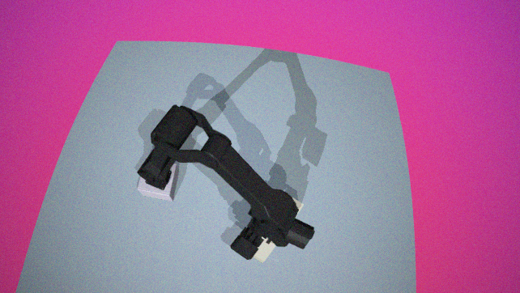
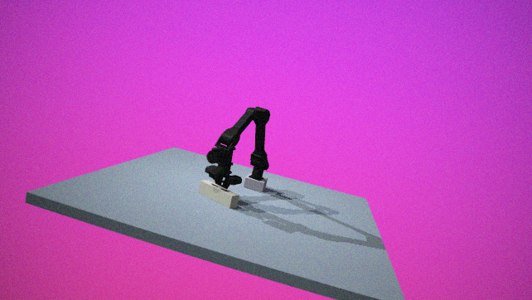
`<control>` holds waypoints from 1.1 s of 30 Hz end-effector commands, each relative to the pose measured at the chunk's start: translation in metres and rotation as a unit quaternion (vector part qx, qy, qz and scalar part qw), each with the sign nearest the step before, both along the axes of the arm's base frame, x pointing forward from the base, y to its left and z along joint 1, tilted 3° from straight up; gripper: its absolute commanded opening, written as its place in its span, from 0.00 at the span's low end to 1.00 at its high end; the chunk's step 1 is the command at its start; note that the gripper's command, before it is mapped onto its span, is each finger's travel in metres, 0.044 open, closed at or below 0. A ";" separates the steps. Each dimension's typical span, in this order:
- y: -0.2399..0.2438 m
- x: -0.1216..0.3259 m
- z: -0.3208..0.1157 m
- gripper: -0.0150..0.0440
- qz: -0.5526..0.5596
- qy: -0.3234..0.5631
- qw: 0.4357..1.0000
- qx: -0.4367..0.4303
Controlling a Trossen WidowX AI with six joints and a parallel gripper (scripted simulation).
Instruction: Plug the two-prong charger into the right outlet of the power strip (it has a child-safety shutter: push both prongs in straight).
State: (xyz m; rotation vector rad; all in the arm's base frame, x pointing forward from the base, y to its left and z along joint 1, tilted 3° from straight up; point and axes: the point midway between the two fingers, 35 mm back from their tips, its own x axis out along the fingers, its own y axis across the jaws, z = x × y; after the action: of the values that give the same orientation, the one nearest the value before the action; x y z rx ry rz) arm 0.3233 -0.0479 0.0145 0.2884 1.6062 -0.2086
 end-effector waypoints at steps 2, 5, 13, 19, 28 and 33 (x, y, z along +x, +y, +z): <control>-0.003 0.011 0.000 0.25 0.000 -0.015 1.000 -0.005; -0.003 0.010 -0.001 0.25 0.000 -0.015 1.000 -0.005; -0.002 0.009 -0.001 0.25 0.000 -0.015 1.000 -0.005; -0.002 0.009 -0.001 0.25 0.000 -0.015 1.000 -0.005; -0.002 0.008 -0.001 0.25 0.000 -0.015 1.000 -0.005; -0.002 0.007 -0.001 0.25 0.000 -0.015 1.000 -0.005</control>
State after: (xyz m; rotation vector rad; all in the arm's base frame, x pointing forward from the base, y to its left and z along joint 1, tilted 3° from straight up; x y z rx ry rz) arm 0.3235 -0.0479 0.0142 0.2877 1.6037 -0.2087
